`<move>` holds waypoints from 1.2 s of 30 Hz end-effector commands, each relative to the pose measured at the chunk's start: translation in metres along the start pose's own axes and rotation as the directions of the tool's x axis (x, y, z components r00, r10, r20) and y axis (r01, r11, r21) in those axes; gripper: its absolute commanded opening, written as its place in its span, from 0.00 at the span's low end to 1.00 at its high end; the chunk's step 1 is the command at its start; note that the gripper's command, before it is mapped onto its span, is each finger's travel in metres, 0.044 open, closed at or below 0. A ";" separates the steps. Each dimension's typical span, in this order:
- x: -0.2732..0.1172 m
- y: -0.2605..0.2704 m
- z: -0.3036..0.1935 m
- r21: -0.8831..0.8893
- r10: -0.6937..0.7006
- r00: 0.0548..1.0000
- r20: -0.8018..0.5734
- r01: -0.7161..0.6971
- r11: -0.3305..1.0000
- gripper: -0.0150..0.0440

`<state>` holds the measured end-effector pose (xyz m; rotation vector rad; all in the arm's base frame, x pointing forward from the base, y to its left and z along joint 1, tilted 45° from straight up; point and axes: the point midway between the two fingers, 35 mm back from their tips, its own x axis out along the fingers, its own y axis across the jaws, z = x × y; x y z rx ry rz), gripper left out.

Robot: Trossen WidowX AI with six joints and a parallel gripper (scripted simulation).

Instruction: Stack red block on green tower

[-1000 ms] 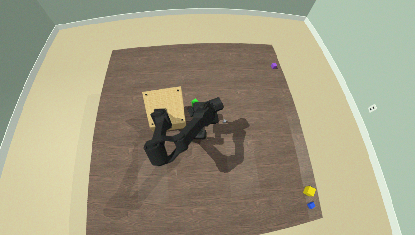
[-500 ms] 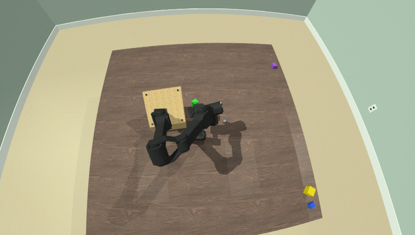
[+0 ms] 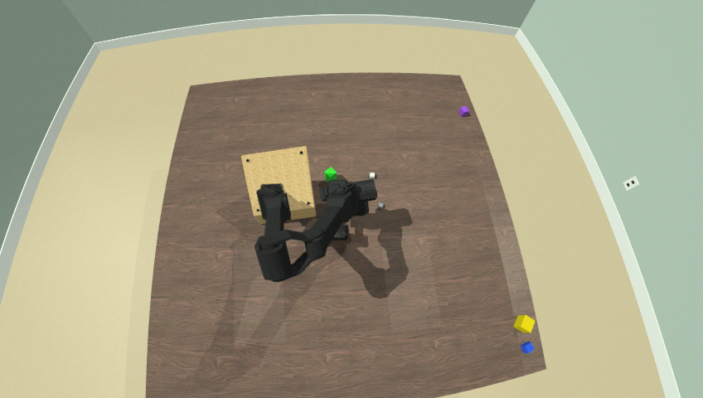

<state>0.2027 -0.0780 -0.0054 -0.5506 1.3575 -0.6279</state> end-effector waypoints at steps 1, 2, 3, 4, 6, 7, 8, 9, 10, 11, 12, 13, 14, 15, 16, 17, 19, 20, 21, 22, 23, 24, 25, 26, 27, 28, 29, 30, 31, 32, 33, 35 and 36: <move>0.006 0.000 -0.003 -0.015 -0.008 1.000 -0.008 0.008 1.000 1.00; 0.006 0.000 -0.003 -0.015 -0.008 1.000 -0.008 0.008 1.000 1.00; 0.006 0.000 -0.003 -0.015 -0.008 1.000 -0.008 0.008 1.000 1.00; 0.006 0.000 -0.003 -0.015 -0.008 1.000 -0.008 0.008 1.000 1.00; 0.006 0.000 -0.003 -0.015 -0.008 1.000 -0.008 0.008 1.000 1.00; 0.006 0.000 -0.003 -0.015 -0.008 1.000 -0.008 0.008 1.000 1.00; 0.006 0.000 -0.003 -0.015 -0.008 1.000 -0.008 0.008 1.000 1.00; 0.006 0.000 -0.003 -0.015 -0.008 1.000 -0.008 0.008 1.000 1.00; 0.006 0.000 -0.003 -0.015 -0.008 1.000 -0.008 0.008 1.000 1.00; 0.006 0.000 -0.003 -0.015 -0.008 1.000 -0.008 0.008 1.000 1.00; 0.006 0.000 -0.003 -0.015 -0.008 1.000 -0.008 0.008 1.000 1.00; 0.006 0.000 -0.003 -0.015 -0.008 1.000 -0.008 0.008 1.000 1.00; 0.006 0.000 -0.003 -0.015 -0.008 1.000 -0.008 0.008 1.000 1.00; 0.006 0.000 -0.003 -0.015 -0.008 1.000 -0.008 0.008 1.000 1.00; 0.006 0.000 -0.003 -0.015 -0.008 1.000 -0.008 0.008 1.000 1.00; 0.005 0.000 -0.003 -0.007 -0.003 1.000 -0.007 0.003 1.000 1.00; 0.005 0.000 -0.003 -0.007 -0.003 1.000 -0.007 0.003 1.000 0.91; 0.005 0.000 -0.003 -0.007 -0.003 1.000 -0.007 0.003 1.000 0.87; 0.005 0.000 -0.003 -0.007 -0.003 1.000 -0.007 0.003 1.000 0.82; 0.005 0.000 -0.003 -0.007 -0.003 1.000 -0.007 0.003 1.000 0.78; 0.005 0.000 -0.003 -0.007 -0.003 1.000 -0.007 0.003 1.000 0.73; 0.005 0.000 -0.003 -0.007 -0.003 1.000 -0.007 0.003 1.000 0.69; 0.005 0.000 -0.003 -0.007 -0.003 1.000 -0.007 0.003 1.000 0.64; 0.005 0.000 -0.003 -0.007 -0.003 1.000 -0.007 0.003 1.000 0.60; 0.005 0.000 -0.003 -0.007 -0.003 1.000 -0.007 0.003 1.000 0.56; 0.005 0.000 -0.003 -0.007 -0.003 1.000 -0.007 0.003 1.000 0.51; 0.005 0.000 -0.003 -0.007 -0.003 1.000 -0.007 0.003 1.000 0.47; 0.005 0.000 -0.003 -0.007 -0.003 1.000 -0.007 0.003 1.000 0.42; 0.005 0.000 -0.003 -0.007 -0.003 1.000 -0.007 0.003 1.000 0.41; 0.005 0.000 -0.003 -0.007 -0.003 1.000 -0.007 0.003 1.000 0.40; 0.005 0.000 -0.003 -0.007 -0.003 1.000 -0.007 0.003 1.000 0.39; 0.005 0.000 -0.003 -0.007 -0.003 1.000 -0.007 0.003 1.000 0.37; 0.005 0.000 -0.003 -0.007 -0.003 1.000 -0.007 0.003 1.000 0.35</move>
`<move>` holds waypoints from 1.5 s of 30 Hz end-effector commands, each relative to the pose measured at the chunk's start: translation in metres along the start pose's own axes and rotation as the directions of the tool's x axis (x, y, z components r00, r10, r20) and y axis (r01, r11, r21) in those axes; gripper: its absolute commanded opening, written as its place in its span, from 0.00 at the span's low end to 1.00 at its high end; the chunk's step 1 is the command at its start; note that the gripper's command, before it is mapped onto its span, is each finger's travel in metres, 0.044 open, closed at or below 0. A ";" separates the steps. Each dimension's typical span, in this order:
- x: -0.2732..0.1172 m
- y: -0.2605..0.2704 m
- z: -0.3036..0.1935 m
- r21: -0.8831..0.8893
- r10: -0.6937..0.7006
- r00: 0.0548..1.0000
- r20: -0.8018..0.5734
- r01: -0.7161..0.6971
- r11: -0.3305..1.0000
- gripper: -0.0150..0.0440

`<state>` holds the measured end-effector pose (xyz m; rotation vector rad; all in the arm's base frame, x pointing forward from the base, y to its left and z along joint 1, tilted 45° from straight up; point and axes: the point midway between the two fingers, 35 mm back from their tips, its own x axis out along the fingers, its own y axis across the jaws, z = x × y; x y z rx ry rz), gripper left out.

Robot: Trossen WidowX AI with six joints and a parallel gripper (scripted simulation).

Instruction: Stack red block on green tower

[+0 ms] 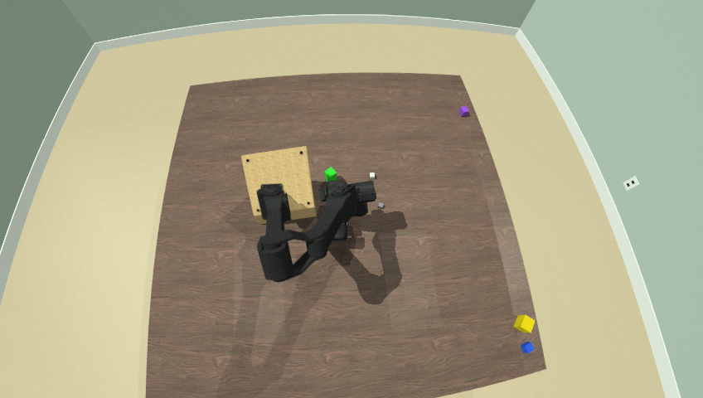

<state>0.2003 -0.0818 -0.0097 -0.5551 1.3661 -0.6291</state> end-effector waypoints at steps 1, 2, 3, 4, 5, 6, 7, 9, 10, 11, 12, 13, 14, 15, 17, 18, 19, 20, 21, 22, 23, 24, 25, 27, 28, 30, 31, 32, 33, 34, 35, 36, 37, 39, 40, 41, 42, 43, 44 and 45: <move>0.000 0.000 0.000 -0.002 0.000 1.000 0.000 0.000 1.000 0.34; -0.001 0.000 0.000 -0.002 0.000 1.000 0.000 0.000 1.000 0.30; -0.002 0.000 0.000 -0.002 0.000 1.000 0.000 0.000 1.000 0.25; -0.004 0.000 0.000 -0.003 0.000 1.000 0.000 0.000 1.000 0.25; -0.006 0.000 0.000 -0.003 0.000 1.000 0.000 0.000 1.000 0.25; -0.009 0.001 0.000 -0.004 0.000 1.000 0.000 0.000 1.000 0.25; -0.012 0.001 0.001 -0.004 0.000 1.000 0.000 0.000 1.000 0.25; -0.019 0.001 0.001 -0.006 0.000 1.000 0.000 0.000 1.000 0.25; -0.023 0.001 0.001 -0.006 0.000 1.000 0.000 0.000 1.000 0.25; -0.027 0.001 0.001 -0.007 -0.001 1.000 0.000 0.001 1.000 0.25; -0.031 0.001 0.001 -0.007 -0.001 1.000 0.000 0.001 1.000 0.25; -0.035 0.001 0.001 -0.008 -0.001 1.000 0.000 0.001 1.000 0.25; -0.039 0.001 0.001 -0.008 -0.001 1.000 -0.001 0.001 1.000 0.25; -0.043 0.001 0.001 -0.008 -0.001 1.000 -0.001 0.001 1.000 0.25; -0.050 0.001 0.001 -0.008 -0.001 1.000 -0.001 0.001 1.000 0.25; -0.053 0.001 0.001 -0.009 -0.001 1.000 -0.001 0.001 1.000 0.25; -0.058 0.001 0.001 -0.009 -0.001 1.000 -0.001 0.001 1.000 0.25; -0.062 0.001 0.001 -0.009 -0.001 1.000 -0.001 0.001 1.000 0.25; -0.067 0.001 0.001 -0.009 -0.001 1.000 -0.001 0.001 1.000 0.25; -0.071 0.001 0.001 -0.009 -0.001 1.000 -0.001 0.001 1.000 0.25; -0.076 0.001 0.001 -0.009 -0.001 1.000 -0.001 0.001 1.000 0.25; -0.080 0.001 0.001 -0.009 -0.001 1.000 -0.001 0.001 1.000 0.25; -0.084 0.001 0.001 -0.009 -0.001 1.000 -0.001 0.001 1.000 0.25; -0.093 0.001 0.001 -0.009 -0.001 1.000 -0.001 0.001 1.000 0.25; -0.097 0.001 0.001 -0.009 0.000 1.000 -0.001 0.000 1.000 0.25; -0.106 0.001 0.001 -0.009 0.000 1.000 -0.001 0.000 1.000 0.25; -0.110 0.001 0.001 -0.009 0.000 1.000 -0.001 0.000 1.000 0.25; -0.115 0.001 0.001 -0.009 0.000 1.000 -0.001 0.000 1.000 0.25; -0.117 0.001 0.000 -0.009 -0.001 1.000 -0.001 0.001 1.000 0.25; -0.118 0.001 0.000 -0.009 -0.001 1.000 -0.001 0.001 1.000 0.25; -0.118 0.001 0.000 -0.009 -0.001 1.000 -0.001 0.001 1.000 0.25; -0.118 0.001 0.000 -0.009 -0.001 1.000 -0.001 0.001 1.000 0.25; -0.118 0.001 0.000 -0.009 -0.001 1.000 -0.001 0.001 1.000 0.25; -0.115 0.002 0.001 -0.017 -0.005 1.000 0.000 0.005 1.000 0.25; -0.116 0.002 0.001 -0.014 -0.003 1.000 0.000 0.003 1.000 0.25; -0.118 0.002 0.001 -0.010 -0.001 1.000 -0.001 0.001 1.000 0.25; -0.118 0.001 0.001 -0.009 -0.001 1.000 -0.001 0.001 1.000 0.25; -0.118 0.002 0.001 -0.009 -0.001 1.000 -0.001 0.001 1.000 0.25; -0.119 0.003 0.001 -0.009 0.000 1.000 -0.001 0.000 1.000 0.25; -0.119 0.005 0.001 -0.009 0.001 1.000 -0.002 -0.001 1.000 0.25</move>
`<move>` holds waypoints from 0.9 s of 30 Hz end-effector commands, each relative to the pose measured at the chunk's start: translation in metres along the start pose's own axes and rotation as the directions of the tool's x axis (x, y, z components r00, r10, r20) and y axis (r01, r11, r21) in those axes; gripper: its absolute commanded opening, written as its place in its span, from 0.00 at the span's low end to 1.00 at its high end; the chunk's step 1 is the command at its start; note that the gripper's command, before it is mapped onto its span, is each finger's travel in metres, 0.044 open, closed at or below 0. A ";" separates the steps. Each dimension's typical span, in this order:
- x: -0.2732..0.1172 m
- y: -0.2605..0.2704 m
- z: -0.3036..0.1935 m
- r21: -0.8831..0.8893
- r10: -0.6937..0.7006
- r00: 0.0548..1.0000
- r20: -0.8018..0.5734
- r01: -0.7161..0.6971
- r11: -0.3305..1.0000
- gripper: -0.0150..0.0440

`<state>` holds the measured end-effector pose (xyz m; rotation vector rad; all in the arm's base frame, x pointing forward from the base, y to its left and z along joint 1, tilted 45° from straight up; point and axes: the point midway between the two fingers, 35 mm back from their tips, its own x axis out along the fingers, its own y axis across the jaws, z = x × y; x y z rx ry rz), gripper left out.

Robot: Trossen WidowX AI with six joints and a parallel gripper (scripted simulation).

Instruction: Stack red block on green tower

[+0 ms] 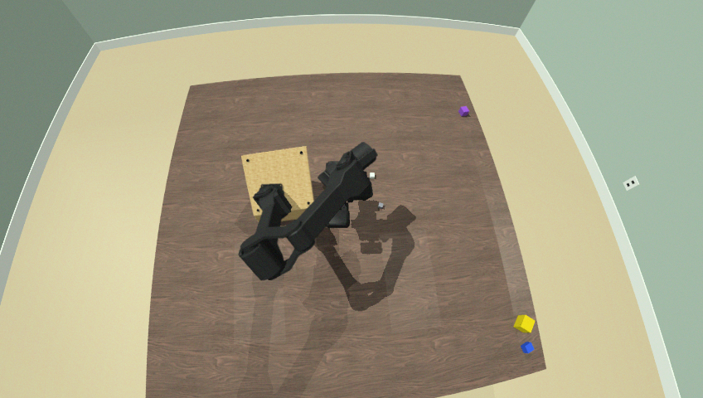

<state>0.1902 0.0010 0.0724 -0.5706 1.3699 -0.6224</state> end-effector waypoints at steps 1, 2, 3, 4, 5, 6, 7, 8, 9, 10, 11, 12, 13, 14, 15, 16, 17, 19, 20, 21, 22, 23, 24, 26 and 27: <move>-0.002 0.005 0.001 0.006 0.006 1.000 -0.003 -0.006 1.000 0.25; -0.002 0.008 0.002 0.006 0.008 1.000 -0.003 -0.008 1.000 0.25; -0.003 0.012 0.002 0.006 0.010 1.000 -0.003 -0.010 1.000 0.25; -0.003 0.017 0.003 0.005 0.011 1.000 -0.003 -0.011 1.000 0.25; -0.004 0.021 0.003 0.005 0.013 1.000 -0.003 -0.013 1.000 0.25; -0.004 0.025 0.004 0.005 0.015 1.000 -0.004 -0.015 1.000 0.25; -0.005 0.029 0.004 0.005 0.016 1.000 -0.004 -0.016 1.000 0.25; -0.005 0.034 0.004 0.005 0.018 1.000 -0.004 -0.017 1.000 0.25; -0.006 0.038 0.005 0.005 0.019 1.000 -0.004 -0.019 1.000 0.25; -0.006 0.042 0.005 0.005 0.020 1.000 -0.005 -0.020 1.000 0.25; -0.006 0.047 0.005 0.006 0.021 1.000 -0.005 -0.021 1.000 0.25; -0.006 0.051 0.005 0.006 0.022 1.000 -0.006 -0.022 1.000 0.25; -0.007 0.055 0.004 0.006 0.023 1.000 -0.006 -0.023 1.000 0.25; -0.007 0.060 0.004 0.006 0.024 1.000 -0.006 -0.024 1.000 0.25; -0.007 0.064 0.004 0.006 0.024 1.000 -0.007 -0.024 1.000 0.25; -0.007 0.069 0.004 0.006 0.025 1.000 -0.007 -0.025 1.000 0.25; -0.007 0.073 0.003 0.006 0.026 1.000 -0.008 -0.026 1.000 0.25; -0.008 0.082 0.002 0.006 0.025 1.000 -0.007 -0.025 1.000 0.25; -0.008 0.087 0.001 0.006 0.025 1.000 -0.007 -0.025 1.000 0.25; -0.008 0.091 0.001 0.006 0.025 1.000 -0.007 -0.025 1.000 0.25; -0.008 0.096 0.000 0.006 0.024 1.000 -0.007 -0.024 1.000 0.25; -0.008 0.101 -0.001 0.006 0.024 1.000 -0.006 -0.024 1.000 0.25; -0.007 0.105 -0.002 0.006 0.023 1.000 -0.006 -0.023 1.000 0.25; -0.007 0.114 -0.005 0.006 0.022 1.000 -0.006 -0.022 1.000 0.25; -0.007 0.119 -0.006 0.006 0.021 1.000 -0.005 -0.021 1.000 0.25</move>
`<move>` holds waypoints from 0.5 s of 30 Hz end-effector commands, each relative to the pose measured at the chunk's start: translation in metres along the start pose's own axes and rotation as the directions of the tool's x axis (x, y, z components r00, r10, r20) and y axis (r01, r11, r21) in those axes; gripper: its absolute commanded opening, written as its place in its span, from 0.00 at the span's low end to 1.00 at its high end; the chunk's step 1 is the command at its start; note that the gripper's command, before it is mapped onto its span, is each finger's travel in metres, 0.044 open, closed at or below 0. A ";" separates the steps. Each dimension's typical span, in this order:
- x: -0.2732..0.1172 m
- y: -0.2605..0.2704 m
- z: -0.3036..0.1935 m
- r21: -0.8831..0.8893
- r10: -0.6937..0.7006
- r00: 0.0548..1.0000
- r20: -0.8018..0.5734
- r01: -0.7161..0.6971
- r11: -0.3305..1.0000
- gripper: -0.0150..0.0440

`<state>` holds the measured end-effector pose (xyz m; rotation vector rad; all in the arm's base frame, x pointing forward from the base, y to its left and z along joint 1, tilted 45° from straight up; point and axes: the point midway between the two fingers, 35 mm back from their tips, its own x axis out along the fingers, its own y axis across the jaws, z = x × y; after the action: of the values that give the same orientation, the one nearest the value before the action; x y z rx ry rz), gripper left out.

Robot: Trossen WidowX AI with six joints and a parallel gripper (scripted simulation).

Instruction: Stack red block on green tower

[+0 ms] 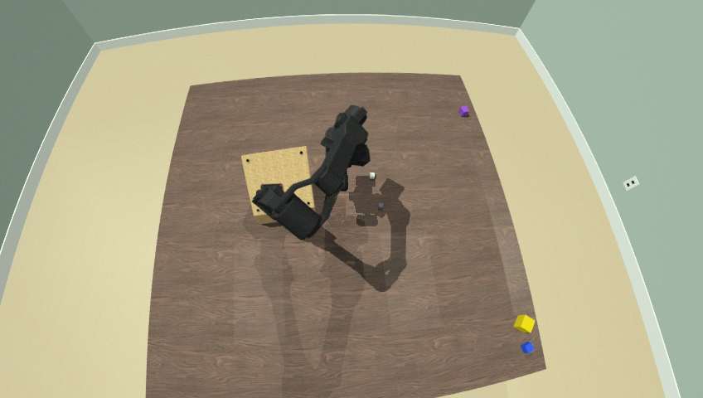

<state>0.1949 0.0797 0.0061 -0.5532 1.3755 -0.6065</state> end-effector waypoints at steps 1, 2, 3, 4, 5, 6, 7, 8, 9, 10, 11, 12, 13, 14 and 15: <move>0.002 0.021 -0.006 0.004 -0.002 1.000 -0.003 0.002 1.000 0.25; 0.002 0.025 -0.008 0.004 -0.003 1.000 -0.003 0.003 1.000 0.25; 0.003 0.030 -0.010 0.004 -0.005 1.000 -0.002 0.005 1.000 0.25; 0.004 0.034 -0.012 0.005 -0.006 1.000 -0.002 0.006 1.000 0.25; 0.005 0.039 -0.014 0.005 -0.008 1.000 -0.001 0.008 1.000 0.25; 0.005 0.043 -0.016 0.005 -0.009 1.000 -0.001 0.009 1.000 0.25; 0.006 0.045 -0.017 0.005 -0.010 1.000 0.000 0.010 1.000 0.25; 0.006 0.045 -0.018 0.006 -0.010 1.000 0.000 0.010 1.000 0.25; 0.006 0.045 -0.018 0.006 -0.010 1.000 0.000 0.010 1.000 0.25; 0.006 0.045 -0.018 0.006 -0.010 1.000 0.000 0.010 1.000 0.25; 0.007 0.045 -0.018 0.006 -0.010 1.000 0.000 0.010 1.000 0.25; 0.009 0.046 -0.018 0.006 -0.010 1.000 0.000 0.010 1.000 0.25; 0.013 0.046 -0.018 0.006 -0.010 1.000 0.000 0.010 1.000 0.25; 0.019 0.046 -0.018 0.006 -0.010 1.000 0.000 0.010 1.000 0.25; 0.024 0.045 -0.018 0.006 -0.011 1.000 0.000 0.011 1.000 0.25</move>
<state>0.1845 0.1062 -0.0339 -0.5397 1.3638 -0.6100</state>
